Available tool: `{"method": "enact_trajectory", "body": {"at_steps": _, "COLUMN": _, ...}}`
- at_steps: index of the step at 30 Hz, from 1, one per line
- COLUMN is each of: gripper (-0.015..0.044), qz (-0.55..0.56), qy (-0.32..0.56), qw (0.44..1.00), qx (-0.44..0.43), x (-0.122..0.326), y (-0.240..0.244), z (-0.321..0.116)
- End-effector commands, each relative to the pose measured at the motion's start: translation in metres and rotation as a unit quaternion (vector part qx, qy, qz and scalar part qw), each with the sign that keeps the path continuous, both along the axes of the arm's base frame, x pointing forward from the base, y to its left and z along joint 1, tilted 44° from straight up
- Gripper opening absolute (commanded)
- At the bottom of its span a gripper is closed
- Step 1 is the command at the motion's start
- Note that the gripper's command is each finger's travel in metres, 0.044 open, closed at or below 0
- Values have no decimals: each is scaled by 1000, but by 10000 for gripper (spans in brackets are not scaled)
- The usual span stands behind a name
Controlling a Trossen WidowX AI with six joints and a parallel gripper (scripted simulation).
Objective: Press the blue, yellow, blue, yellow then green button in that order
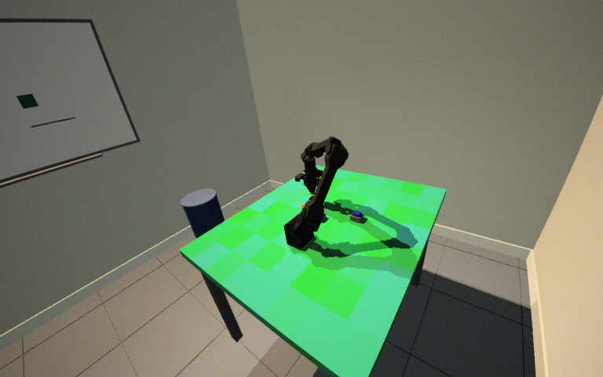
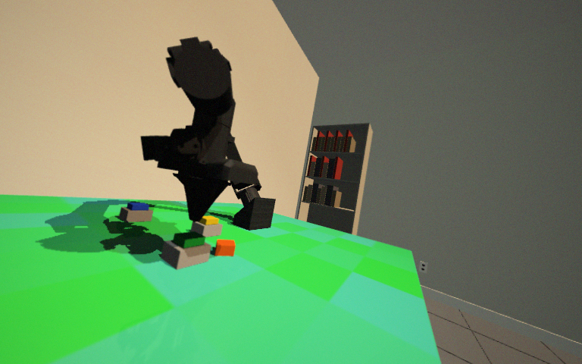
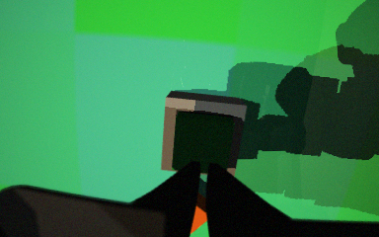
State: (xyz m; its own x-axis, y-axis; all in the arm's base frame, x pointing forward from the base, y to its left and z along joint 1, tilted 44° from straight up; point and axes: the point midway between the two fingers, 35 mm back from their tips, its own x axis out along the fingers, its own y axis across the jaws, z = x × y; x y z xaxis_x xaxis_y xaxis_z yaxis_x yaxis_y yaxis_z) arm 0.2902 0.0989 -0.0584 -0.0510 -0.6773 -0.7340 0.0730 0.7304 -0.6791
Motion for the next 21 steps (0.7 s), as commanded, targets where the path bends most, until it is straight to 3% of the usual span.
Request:
{"method": "enact_trajectory", "body": {"at_steps": 1, "gripper": 20, "qz": 6, "qy": -3, "qw": 1000, "qx": 0, "x": 1, "y": -2, "z": -3}}
{"method": "enact_trajectory", "body": {"at_steps": 21, "gripper": 20, "qz": 6, "qy": -3, "qw": 1000, "qx": 0, "x": 0, "y": -22, "z": -24}}
